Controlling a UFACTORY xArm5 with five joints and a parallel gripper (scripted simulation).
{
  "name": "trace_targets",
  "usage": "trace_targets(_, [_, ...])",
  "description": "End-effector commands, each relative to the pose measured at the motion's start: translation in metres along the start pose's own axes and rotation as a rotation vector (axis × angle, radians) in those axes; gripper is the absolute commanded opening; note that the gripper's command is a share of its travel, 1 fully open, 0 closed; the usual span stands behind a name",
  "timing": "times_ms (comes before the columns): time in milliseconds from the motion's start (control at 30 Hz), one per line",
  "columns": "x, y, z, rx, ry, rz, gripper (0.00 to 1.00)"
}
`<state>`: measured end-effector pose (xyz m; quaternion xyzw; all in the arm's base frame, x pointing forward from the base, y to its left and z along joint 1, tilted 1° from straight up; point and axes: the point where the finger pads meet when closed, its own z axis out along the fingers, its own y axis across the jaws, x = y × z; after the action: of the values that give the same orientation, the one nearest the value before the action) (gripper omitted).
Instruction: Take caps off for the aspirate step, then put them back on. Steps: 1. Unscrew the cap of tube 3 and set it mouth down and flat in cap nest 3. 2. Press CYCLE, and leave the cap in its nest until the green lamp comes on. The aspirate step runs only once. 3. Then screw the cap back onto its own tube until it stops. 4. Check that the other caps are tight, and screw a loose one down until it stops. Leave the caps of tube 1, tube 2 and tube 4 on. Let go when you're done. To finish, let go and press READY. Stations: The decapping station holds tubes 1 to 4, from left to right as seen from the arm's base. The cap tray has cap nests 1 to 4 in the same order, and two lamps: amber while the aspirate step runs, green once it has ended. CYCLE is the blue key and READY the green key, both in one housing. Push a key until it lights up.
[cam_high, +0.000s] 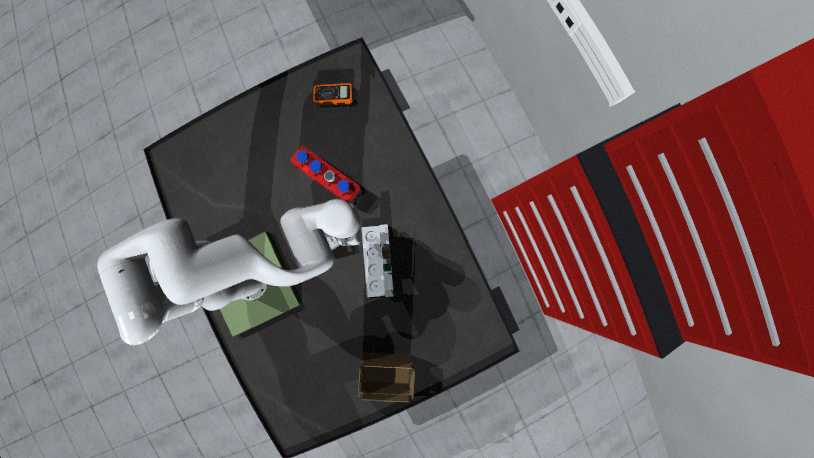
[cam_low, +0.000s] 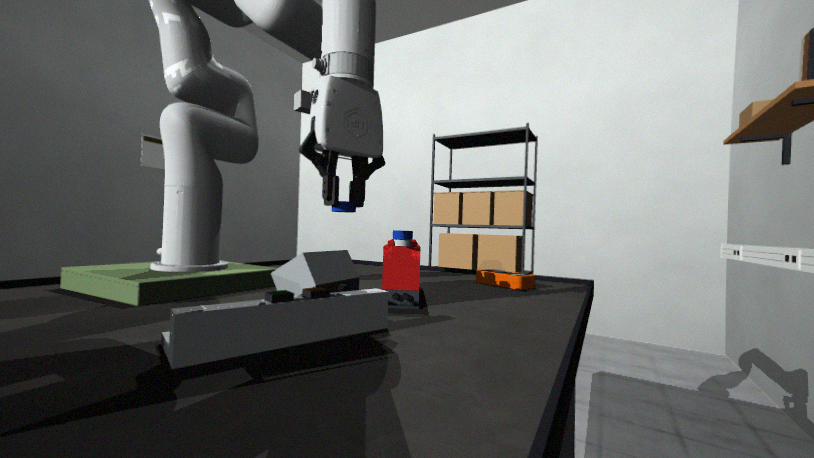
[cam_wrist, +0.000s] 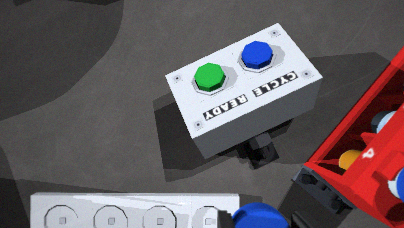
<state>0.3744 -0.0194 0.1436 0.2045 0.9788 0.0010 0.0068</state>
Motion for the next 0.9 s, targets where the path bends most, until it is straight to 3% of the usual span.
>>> trace_targets(0, [-0.009, -0.02, -0.001, -0.001, -0.004, -0.004, 0.0])
trace_targets(500, [-0.047, -0.12, -0.002, 0.001, -0.005, -0.004, 0.0])
trace_targets(867, [-0.05, -0.126, -0.002, 0.001, -0.005, -0.004, 0.0])
